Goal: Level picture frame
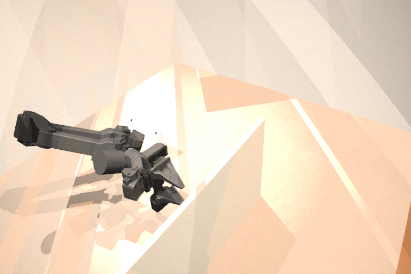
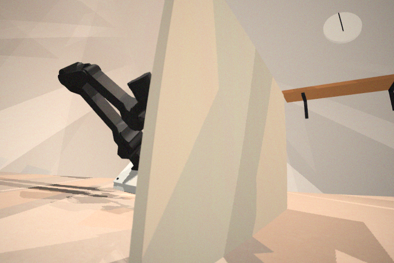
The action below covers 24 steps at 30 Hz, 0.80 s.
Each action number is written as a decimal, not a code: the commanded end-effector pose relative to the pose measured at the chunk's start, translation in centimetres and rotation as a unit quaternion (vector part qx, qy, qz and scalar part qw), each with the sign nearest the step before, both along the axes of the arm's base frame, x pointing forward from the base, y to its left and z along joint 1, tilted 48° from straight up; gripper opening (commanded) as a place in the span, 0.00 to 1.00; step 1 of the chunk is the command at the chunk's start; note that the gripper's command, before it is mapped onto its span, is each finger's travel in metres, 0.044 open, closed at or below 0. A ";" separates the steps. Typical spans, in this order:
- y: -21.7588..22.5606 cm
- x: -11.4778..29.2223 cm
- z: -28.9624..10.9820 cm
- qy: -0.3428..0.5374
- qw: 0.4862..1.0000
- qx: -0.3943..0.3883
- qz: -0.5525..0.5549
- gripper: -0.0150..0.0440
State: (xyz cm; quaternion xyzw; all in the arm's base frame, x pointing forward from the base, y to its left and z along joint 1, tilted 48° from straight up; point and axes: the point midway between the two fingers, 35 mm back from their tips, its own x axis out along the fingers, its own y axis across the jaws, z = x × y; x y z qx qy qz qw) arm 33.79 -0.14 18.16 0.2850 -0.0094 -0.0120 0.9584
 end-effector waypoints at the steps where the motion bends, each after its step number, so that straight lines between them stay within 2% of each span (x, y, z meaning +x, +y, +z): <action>1: 0.1 0.0 0.0 -0.001 1.000 0.003 0.003 0.69; 24: 0.0 3.3 0.2 -0.002 1.000 0.003 0.003 0.69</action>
